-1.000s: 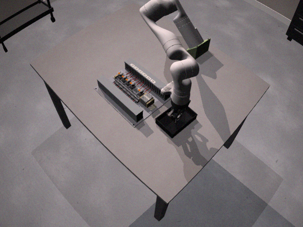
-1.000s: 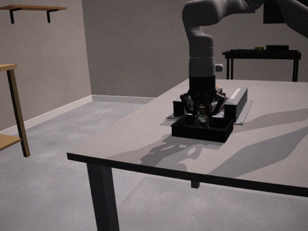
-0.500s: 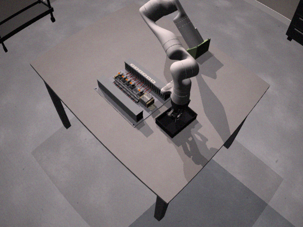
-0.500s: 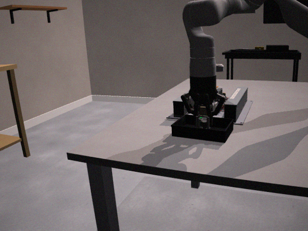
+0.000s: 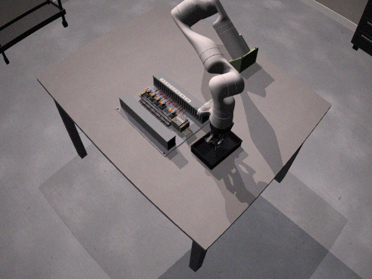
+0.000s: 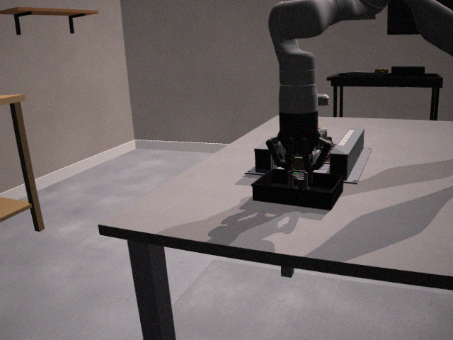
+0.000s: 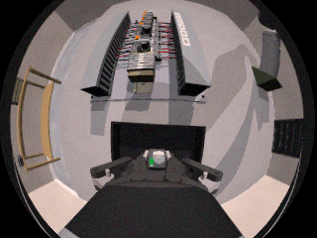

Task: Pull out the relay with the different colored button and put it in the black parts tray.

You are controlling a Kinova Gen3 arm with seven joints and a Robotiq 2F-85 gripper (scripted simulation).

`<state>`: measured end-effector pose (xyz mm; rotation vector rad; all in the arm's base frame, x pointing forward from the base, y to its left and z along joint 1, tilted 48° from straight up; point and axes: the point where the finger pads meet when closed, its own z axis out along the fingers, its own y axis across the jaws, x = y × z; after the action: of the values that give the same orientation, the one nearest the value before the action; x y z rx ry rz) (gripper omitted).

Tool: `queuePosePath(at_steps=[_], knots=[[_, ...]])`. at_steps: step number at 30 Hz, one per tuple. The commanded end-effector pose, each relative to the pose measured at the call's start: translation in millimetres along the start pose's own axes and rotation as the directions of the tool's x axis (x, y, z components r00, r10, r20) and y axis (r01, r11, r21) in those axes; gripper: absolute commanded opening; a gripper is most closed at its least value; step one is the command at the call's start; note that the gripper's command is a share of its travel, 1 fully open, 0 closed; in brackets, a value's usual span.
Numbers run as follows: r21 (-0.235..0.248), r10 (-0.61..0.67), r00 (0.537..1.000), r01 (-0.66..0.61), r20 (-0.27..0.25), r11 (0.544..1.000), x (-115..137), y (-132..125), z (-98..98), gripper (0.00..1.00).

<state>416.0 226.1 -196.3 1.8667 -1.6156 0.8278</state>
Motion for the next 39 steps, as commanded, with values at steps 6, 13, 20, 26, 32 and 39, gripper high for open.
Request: queuePosePath(at_steps=[6,13,20,26,32,39], knots=[[0.006,-0.001,1.0,0.001,0.002,1.0,1.7,-3.5,-0.5,0.0],[0.006,-0.001,1.0,0.001,0.002,1.0,1.7,-3.5,-0.5,0.61],[0.006,-0.001,1.0,0.001,0.002,1.0,1.7,-3.5,-0.5,0.61],[0.006,-0.001,1.0,0.001,0.002,1.0,1.7,-3.5,-0.5,0.61],[0.006,-0.001,1.0,0.001,0.002,1.0,1.7,-3.5,-0.5,0.61],[0.006,-0.001,1.0,0.001,0.002,1.0,1.7,-3.5,-0.5,0.61]])
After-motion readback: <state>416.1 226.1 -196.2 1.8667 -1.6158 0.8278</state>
